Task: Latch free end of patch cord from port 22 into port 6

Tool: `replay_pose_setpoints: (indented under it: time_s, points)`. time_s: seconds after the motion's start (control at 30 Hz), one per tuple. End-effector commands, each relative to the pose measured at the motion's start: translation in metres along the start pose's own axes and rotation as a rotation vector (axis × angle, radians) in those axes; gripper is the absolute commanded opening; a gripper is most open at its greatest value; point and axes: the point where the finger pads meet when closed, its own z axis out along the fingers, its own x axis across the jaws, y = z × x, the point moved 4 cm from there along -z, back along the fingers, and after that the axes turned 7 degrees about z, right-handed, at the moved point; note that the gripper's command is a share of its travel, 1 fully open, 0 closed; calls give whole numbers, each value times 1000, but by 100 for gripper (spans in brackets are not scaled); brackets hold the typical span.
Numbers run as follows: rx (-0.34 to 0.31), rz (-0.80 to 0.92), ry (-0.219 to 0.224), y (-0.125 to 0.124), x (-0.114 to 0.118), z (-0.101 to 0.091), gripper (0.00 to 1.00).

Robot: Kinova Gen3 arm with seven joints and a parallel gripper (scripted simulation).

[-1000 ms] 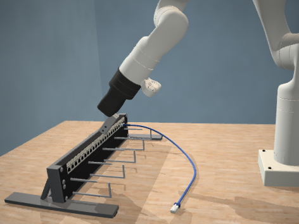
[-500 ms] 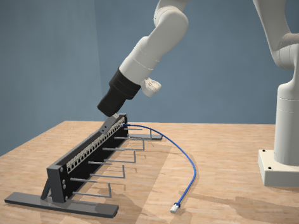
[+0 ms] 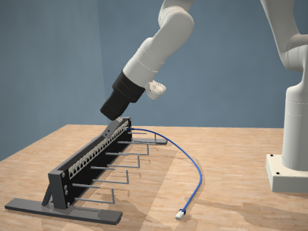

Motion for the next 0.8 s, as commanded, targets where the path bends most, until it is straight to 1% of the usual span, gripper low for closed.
replay_pose_setpoints:
  time_s: [0.0, 0.37, 0.77]
  points:
    - [-2, 0, 1, 1, 0, 0, 0]
    - [-2, 0, 1, 1, 0, -4, 0]
    - [-2, 0, 1, 1, 0, -20, 0]
